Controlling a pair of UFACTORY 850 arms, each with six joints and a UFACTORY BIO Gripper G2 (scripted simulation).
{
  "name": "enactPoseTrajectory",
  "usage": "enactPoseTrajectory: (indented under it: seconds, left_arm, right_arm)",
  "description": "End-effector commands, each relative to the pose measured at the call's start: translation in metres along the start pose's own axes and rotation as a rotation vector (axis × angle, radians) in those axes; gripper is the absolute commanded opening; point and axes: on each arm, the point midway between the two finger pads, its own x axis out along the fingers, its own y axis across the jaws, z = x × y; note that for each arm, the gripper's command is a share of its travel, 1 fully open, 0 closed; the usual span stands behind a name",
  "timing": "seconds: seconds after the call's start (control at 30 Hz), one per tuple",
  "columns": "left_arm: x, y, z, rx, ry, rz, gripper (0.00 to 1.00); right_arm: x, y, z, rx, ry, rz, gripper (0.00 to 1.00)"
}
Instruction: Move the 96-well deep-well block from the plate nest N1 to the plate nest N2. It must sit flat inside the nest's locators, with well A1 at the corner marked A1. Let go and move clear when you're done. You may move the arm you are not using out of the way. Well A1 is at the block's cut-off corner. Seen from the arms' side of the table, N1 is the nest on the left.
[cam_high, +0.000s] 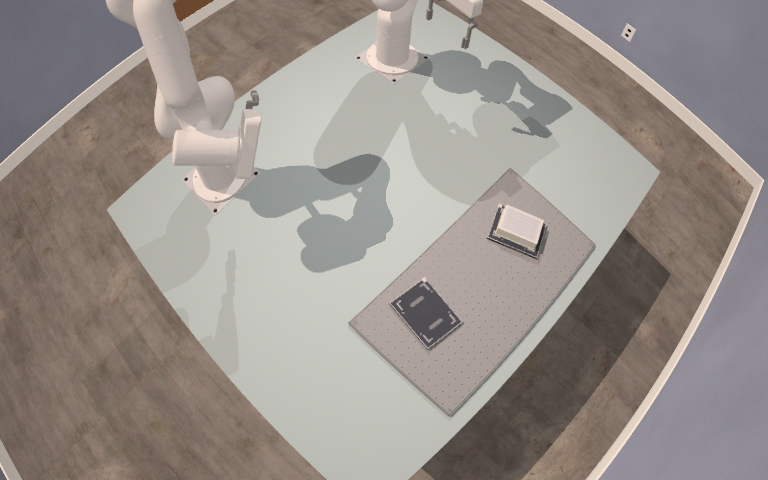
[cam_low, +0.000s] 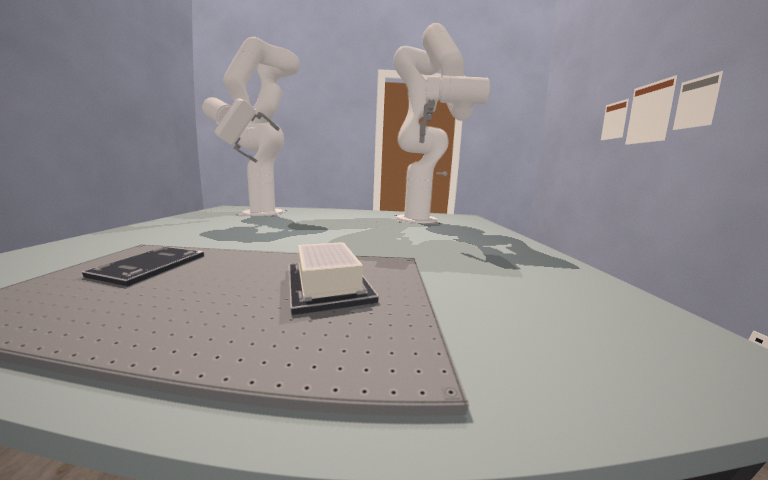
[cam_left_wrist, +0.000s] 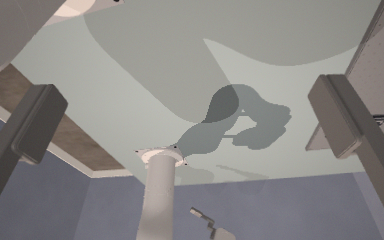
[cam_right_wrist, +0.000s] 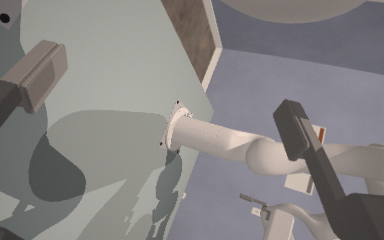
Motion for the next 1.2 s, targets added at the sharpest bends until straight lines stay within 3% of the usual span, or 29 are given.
enactPoseTrajectory:
  seconds: [0.0, 0.47, 1.17]
  left_arm:
    - [0.000, -0.001, 0.012, -0.044, 0.001, -0.002, 1.00]
    - [-0.001, 0.004, 0.051, -0.202, 0.001, -0.002, 1.00]
    - [-0.001, 0.010, 0.075, -0.299, 0.001, -0.002, 1.00]
  right_arm:
    - [-0.001, 0.000, 0.000, 0.000, 0.001, 0.001, 1.00]
    - [-0.001, 0.000, 0.000, 0.000, 0.001, 0.001, 1.00]
    - [-0.001, 0.000, 0.000, 0.000, 0.001, 0.001, 1.00]
